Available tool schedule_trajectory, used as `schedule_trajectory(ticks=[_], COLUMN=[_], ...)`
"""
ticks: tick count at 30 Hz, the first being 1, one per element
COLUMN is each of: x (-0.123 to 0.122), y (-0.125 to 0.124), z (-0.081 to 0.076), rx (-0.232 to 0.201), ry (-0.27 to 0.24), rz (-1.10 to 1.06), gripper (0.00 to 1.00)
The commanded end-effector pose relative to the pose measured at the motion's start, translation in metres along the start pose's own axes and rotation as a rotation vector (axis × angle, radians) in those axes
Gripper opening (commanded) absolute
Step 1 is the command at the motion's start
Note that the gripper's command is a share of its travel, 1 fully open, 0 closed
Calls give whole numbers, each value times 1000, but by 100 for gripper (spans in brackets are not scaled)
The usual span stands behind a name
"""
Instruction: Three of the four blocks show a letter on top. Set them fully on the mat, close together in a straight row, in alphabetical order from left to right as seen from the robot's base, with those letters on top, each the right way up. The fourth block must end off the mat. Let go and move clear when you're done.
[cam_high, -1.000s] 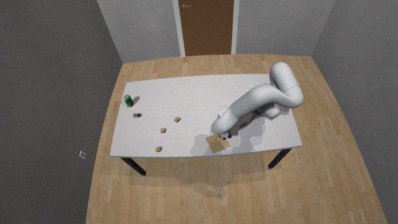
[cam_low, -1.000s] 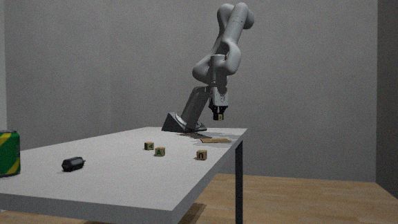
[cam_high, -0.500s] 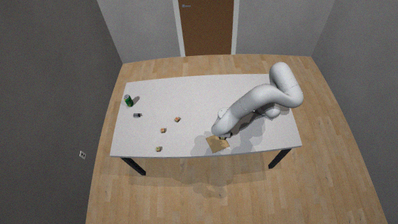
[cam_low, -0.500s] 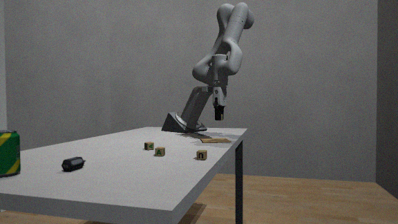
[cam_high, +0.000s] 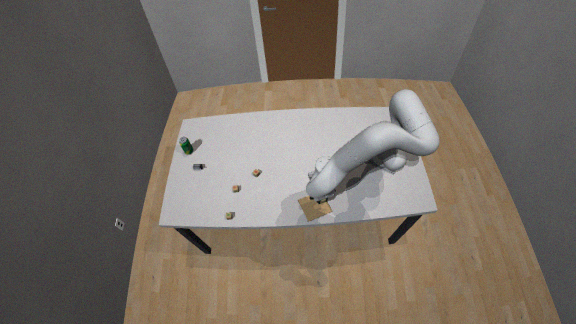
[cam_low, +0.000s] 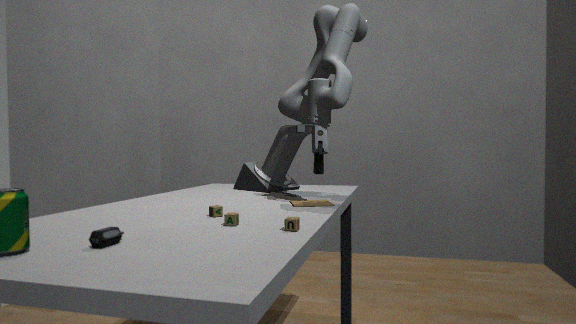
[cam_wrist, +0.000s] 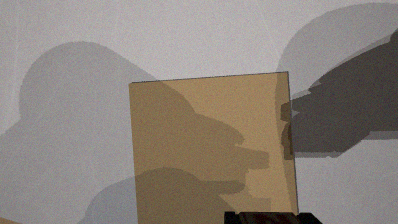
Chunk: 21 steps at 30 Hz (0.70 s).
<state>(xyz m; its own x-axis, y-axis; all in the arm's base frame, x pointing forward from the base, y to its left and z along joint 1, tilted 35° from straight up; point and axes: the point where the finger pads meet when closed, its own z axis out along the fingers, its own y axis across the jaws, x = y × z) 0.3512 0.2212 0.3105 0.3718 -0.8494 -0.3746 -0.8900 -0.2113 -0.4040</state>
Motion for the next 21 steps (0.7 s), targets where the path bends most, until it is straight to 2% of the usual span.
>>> schedule_trajectory(ticks=[1, 4, 5, 19, 21], x=[-1, -2, -3, -7, -7], y=[-1, -1, -2, -4, -4], z=[0, 0, 0, -1, -1], rx=[12, 13, 13, 16, 16], ry=[-15, -15, -14, -11, -11], rz=[-139, -170, -259, -683, -683], gripper=[28, 28, 28, 28, 28])
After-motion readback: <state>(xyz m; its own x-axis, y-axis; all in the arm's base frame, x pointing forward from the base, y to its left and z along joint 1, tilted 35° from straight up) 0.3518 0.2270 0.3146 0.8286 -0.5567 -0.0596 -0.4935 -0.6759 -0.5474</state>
